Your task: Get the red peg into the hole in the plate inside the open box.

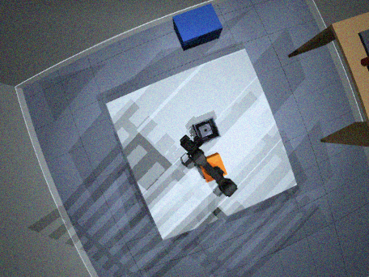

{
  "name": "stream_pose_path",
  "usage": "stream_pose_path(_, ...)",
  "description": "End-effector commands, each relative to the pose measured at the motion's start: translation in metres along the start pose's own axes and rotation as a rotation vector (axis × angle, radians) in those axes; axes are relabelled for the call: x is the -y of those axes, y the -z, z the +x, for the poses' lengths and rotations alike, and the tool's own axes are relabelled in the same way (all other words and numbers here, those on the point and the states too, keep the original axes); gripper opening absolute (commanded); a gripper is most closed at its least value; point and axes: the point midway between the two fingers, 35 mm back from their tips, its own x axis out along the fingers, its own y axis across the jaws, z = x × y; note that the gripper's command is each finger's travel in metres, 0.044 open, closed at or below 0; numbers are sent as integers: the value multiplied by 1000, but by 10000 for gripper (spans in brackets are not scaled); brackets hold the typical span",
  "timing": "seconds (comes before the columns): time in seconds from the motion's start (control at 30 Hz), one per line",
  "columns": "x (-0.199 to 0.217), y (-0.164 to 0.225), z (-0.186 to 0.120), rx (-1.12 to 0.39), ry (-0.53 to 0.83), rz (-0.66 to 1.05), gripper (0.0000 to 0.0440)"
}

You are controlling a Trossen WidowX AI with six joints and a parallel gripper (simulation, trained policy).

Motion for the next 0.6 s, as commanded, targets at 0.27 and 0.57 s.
stream_pose_path(0.27, 2, -45, -11, 59, 22, 19, 0)
stream_pose_path(0.57, 10, -73, -11, 82, 61, 34, 0)
